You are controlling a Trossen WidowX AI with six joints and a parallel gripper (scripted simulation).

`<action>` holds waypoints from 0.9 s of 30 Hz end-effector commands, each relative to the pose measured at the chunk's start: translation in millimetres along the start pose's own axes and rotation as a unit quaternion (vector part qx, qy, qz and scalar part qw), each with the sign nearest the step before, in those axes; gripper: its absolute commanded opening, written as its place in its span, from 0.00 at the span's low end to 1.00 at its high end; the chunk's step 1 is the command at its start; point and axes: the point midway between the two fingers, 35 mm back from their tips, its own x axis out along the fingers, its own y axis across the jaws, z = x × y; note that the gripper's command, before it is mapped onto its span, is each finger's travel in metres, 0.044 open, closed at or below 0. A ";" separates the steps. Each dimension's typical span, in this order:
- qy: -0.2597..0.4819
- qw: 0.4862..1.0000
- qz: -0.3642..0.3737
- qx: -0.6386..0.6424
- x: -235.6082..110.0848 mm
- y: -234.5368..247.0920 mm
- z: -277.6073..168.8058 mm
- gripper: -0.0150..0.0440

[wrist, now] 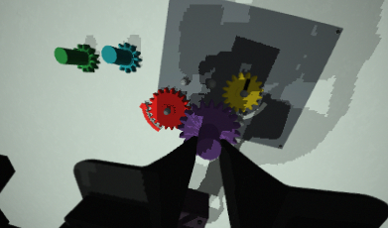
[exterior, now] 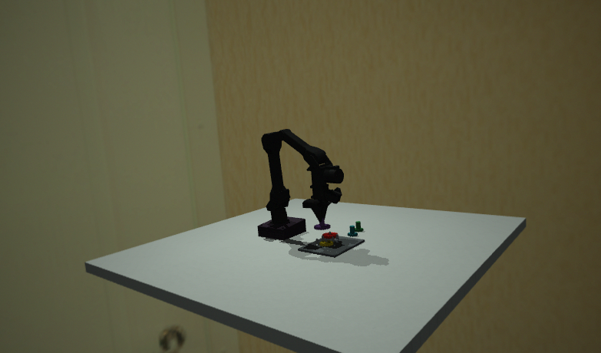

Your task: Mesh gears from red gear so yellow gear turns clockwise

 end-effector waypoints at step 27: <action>0.001 0.999 -0.002 -0.054 27.3 -1.3 -0.3 0.25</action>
